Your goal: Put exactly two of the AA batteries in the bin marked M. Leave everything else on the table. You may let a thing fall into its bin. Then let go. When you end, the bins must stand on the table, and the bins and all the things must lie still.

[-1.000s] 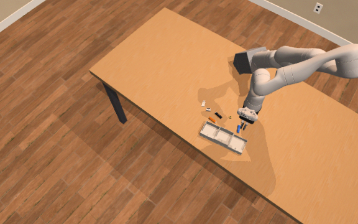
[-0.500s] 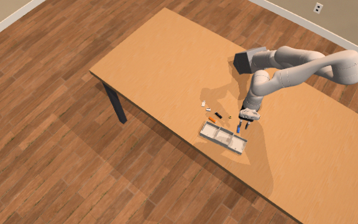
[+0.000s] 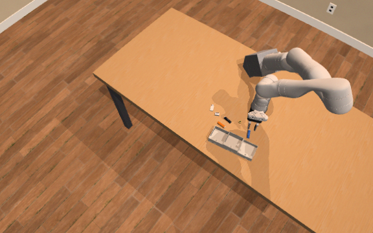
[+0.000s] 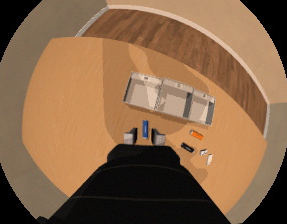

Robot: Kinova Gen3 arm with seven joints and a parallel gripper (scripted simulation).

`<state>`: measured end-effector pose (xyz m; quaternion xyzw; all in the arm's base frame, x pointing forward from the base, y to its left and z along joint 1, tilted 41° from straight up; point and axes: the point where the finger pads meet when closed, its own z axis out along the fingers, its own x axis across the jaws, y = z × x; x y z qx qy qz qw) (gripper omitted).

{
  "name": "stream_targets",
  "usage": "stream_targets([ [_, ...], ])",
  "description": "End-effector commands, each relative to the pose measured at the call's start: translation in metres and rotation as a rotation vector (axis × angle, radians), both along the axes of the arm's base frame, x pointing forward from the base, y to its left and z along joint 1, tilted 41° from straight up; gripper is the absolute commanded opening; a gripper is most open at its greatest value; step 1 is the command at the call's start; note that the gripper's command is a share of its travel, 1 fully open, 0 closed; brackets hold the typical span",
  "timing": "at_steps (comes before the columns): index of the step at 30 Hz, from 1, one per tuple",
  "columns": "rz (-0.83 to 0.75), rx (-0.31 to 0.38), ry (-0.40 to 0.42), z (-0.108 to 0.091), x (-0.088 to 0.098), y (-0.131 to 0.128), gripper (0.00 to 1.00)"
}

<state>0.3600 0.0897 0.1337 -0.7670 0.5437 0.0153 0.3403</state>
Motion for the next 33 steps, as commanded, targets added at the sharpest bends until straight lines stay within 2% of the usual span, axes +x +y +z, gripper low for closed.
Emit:
stream_targets([
  [1,0.026,0.003,-0.041,-0.0141,-0.0050,-0.0010,0.60],
  [33,0.026,-0.003,-0.038,-0.0101,0.0004,0.0002,0.60],
])
